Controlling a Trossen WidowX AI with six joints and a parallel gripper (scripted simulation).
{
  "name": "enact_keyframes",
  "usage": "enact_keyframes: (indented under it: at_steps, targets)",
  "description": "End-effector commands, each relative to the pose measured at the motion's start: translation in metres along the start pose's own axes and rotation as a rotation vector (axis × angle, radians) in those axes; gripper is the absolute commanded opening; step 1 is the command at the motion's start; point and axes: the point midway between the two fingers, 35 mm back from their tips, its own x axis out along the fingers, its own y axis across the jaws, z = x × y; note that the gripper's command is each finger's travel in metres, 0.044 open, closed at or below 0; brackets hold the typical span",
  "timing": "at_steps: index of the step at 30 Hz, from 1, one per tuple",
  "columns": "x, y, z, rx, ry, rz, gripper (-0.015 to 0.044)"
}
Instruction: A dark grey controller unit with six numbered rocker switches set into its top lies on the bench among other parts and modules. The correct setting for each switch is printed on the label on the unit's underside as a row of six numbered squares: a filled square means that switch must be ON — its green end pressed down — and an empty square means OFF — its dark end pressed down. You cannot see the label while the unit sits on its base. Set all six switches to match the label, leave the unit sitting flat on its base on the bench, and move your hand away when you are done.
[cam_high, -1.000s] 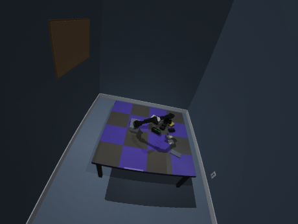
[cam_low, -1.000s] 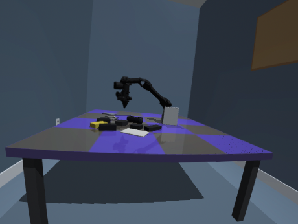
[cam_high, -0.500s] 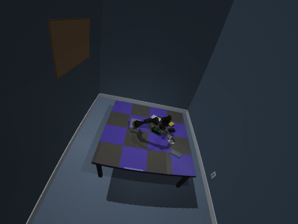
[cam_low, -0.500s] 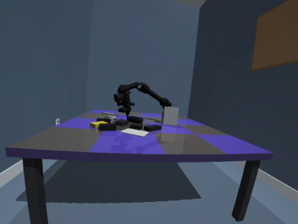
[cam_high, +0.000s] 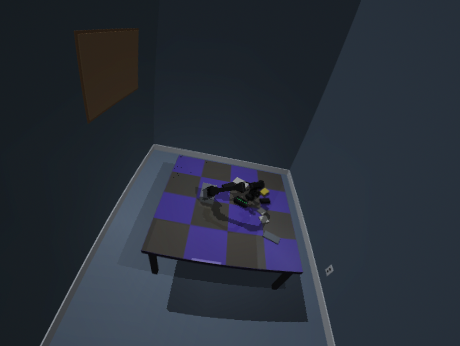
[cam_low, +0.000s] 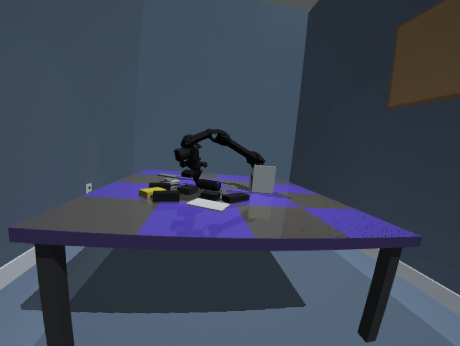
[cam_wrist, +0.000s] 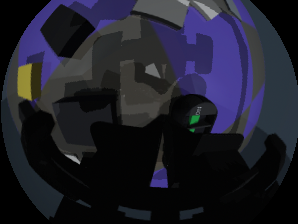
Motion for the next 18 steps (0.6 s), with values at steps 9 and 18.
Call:
enact_keyframes:
  at_steps: [9,18]
  targets:
    - [0.018,0.005,-0.001,-0.012,-0.007,-0.006,0.0]
    - [0.03,0.008,-0.002,-0.011,-0.007,-0.007,0.0]
